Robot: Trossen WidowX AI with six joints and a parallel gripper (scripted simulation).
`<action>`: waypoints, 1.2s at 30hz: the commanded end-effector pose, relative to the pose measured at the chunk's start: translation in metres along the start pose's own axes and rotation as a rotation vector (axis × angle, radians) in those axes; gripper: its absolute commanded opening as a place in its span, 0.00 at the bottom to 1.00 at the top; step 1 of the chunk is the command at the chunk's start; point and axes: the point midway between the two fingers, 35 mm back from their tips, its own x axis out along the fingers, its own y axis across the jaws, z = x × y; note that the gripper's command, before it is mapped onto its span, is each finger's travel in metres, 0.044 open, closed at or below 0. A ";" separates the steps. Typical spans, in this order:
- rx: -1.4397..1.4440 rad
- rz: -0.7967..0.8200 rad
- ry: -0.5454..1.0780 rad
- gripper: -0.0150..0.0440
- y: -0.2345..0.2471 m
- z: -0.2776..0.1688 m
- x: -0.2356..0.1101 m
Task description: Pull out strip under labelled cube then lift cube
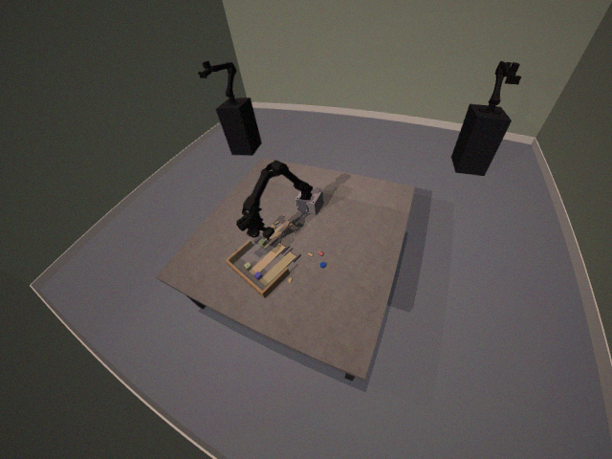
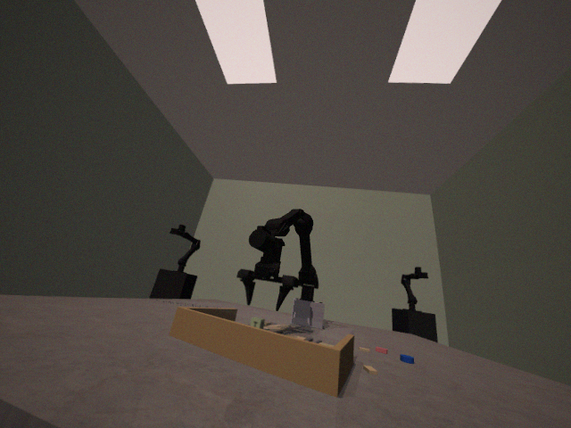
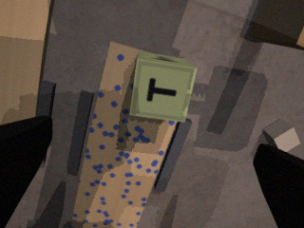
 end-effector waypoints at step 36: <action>0.001 0.003 -0.004 0.68 -0.001 0.013 0.052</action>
